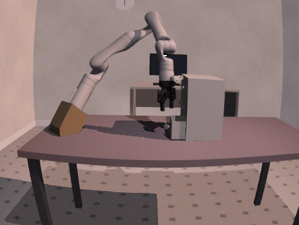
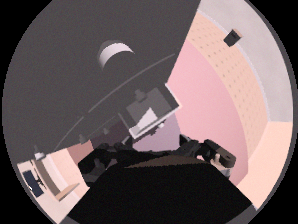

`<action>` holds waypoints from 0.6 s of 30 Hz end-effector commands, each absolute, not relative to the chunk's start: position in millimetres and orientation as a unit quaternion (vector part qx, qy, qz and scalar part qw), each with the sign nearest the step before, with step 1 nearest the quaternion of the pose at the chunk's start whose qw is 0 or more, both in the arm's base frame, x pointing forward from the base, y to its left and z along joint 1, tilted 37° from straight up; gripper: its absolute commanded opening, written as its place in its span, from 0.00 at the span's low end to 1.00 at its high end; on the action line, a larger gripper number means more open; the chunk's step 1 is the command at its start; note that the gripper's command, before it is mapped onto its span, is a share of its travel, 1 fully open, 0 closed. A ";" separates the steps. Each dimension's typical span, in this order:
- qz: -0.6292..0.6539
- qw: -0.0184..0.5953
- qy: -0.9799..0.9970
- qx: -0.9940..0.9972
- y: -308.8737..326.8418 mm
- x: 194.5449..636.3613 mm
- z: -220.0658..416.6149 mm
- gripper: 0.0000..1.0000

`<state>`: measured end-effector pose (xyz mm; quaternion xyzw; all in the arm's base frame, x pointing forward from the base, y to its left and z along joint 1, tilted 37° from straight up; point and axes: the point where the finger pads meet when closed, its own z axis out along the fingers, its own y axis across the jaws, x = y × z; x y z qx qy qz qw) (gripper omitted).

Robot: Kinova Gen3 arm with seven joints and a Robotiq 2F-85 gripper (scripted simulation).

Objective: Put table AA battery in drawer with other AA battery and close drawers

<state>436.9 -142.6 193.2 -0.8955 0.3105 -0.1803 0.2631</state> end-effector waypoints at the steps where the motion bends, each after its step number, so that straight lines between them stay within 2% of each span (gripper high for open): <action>1: -0.181 0.263 0.311 -0.895 -143.2 436.9 193.8 1.00; 18: -0.178 0.265 0.322 -0.891 -143.4 435.6 194.2 1.00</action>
